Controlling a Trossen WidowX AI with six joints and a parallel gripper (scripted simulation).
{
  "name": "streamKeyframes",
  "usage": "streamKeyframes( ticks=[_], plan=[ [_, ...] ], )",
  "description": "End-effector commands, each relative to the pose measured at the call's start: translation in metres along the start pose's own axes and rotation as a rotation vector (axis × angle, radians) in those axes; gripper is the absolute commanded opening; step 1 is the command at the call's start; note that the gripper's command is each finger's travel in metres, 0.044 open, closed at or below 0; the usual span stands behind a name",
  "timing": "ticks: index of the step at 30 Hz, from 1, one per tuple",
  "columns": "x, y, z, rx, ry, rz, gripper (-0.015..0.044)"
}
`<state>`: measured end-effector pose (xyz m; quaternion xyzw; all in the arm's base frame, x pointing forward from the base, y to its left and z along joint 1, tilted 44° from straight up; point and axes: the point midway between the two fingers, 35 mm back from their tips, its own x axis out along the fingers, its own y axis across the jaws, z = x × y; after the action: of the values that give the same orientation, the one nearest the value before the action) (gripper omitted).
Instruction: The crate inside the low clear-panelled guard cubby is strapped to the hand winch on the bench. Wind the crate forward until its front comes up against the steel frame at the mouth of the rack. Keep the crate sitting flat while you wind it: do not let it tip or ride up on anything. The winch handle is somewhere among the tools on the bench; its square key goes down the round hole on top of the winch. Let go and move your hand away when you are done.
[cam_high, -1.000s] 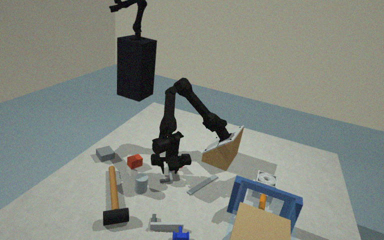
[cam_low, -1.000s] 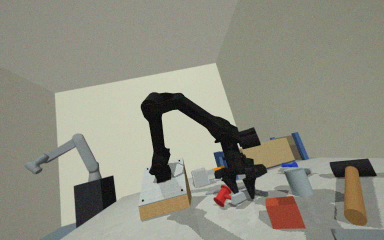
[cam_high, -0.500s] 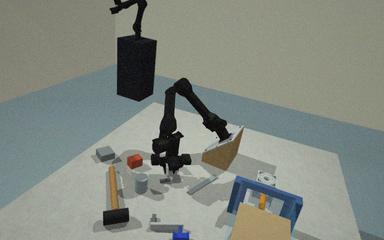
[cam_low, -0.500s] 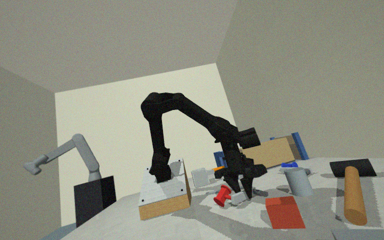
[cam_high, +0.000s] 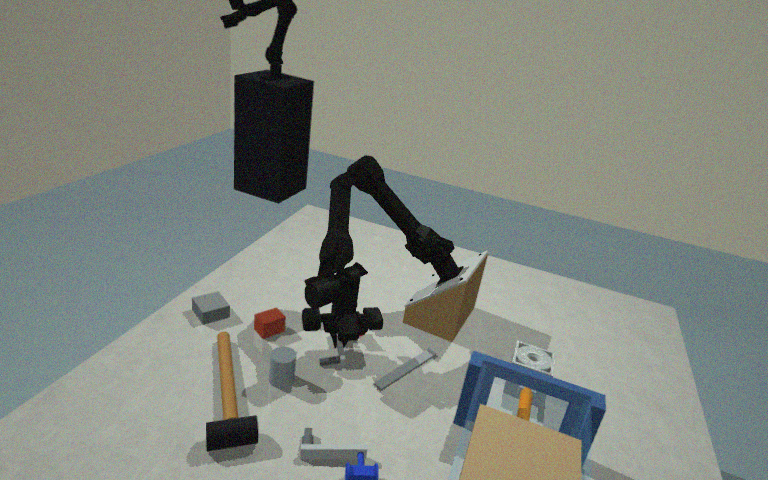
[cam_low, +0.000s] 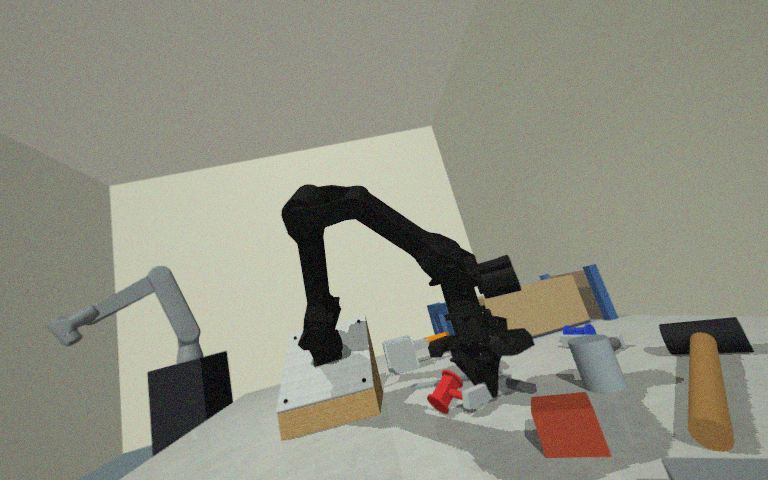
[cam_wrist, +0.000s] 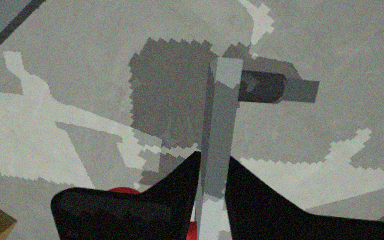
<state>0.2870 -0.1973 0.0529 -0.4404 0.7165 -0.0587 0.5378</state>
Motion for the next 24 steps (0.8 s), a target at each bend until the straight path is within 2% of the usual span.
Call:
streamKeyframes(
  ticks=[1, 5, 10, 13, 17, 22, 24],
  plan=[
    [0.000, -0.001, 0.000, 0.006, 0.000, -0.003, 0.0047],
    [0.000, -0.001, 0.000, 0.006, 0.000, -0.003, 0.0000],
    [-0.008, -0.002, 0.002, 0.006, -0.003, 0.000, 0.0000],
    [-0.038, -0.004, 0.009, 0.005, -0.010, 0.007, 0.0000],
    [-0.104, -0.003, 0.011, 0.002, -0.012, 0.013, 0.0000],
    [-0.154, 0.000, 0.001, -0.001, -0.006, 0.006, 0.0000],
    [-0.156, 0.000, 0.001, -0.001, -0.005, 0.005, 0.0000]
  ],
)
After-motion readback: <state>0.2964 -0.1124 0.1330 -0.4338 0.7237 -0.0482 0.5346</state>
